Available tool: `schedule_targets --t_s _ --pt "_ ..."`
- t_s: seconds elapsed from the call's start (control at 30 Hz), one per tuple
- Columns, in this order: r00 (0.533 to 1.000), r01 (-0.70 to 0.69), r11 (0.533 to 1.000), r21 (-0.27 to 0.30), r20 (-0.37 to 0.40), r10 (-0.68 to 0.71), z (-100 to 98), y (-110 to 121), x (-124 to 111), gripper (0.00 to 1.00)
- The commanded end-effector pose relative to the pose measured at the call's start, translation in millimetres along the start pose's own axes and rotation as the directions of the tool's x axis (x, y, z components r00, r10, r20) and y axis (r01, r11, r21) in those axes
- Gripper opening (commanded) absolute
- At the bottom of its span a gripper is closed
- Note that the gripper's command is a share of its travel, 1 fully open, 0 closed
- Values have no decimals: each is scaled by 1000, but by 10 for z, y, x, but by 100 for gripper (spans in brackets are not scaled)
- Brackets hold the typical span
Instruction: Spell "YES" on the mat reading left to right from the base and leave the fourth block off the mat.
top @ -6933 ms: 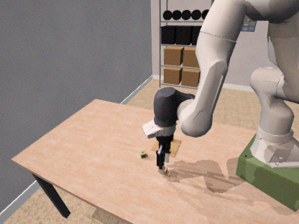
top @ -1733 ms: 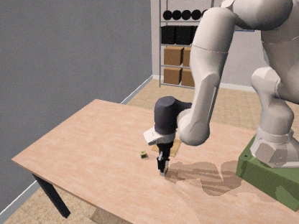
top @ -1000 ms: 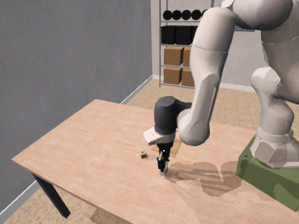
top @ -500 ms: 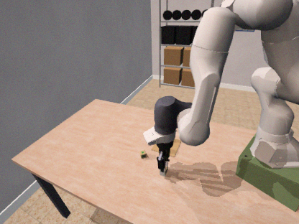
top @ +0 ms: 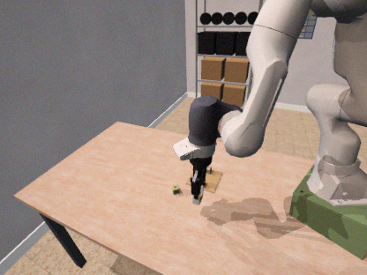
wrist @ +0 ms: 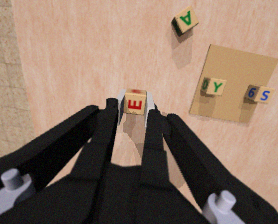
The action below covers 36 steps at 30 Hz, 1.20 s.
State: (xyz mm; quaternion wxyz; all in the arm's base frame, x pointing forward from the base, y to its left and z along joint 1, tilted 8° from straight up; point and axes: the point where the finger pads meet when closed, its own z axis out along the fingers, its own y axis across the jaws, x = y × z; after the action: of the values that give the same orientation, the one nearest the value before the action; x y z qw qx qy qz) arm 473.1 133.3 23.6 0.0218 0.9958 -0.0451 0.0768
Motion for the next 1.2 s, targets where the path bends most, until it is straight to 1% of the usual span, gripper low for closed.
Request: schedule_targets --t_s 0.0,0.03,0.1,0.2,0.5,0.53,0.57,0.6,0.67,0.7,0.9,1.17 --pt "999 -31 999 -24 32 31 -163 61 -107 16" --pt "999 -31 999 -24 32 31 -203 60 -106 16" --pt "999 -31 999 -24 32 31 -203 60 -106 16" --pt "999 -31 999 -24 32 31 -265 58 -104 16" --pt "999 -36 999 -24 31 36 -270 64 -102 16" --pt "997 -67 997 -25 31 68 -270 99 -87 16" --pt "990 -139 990 -28 29 140 -271 181 -53 16" --pt "986 -166 986 -29 29 167 -271 212 -41 16" --pt "986 -166 986 -29 29 167 -271 212 -41 16" --pt "976 -213 977 -30 28 214 -272 266 -20 16" --pt "950 -309 950 -34 25 310 -274 380 22 16" --pt "901 -433 901 -37 21 434 -277 533 74 16"
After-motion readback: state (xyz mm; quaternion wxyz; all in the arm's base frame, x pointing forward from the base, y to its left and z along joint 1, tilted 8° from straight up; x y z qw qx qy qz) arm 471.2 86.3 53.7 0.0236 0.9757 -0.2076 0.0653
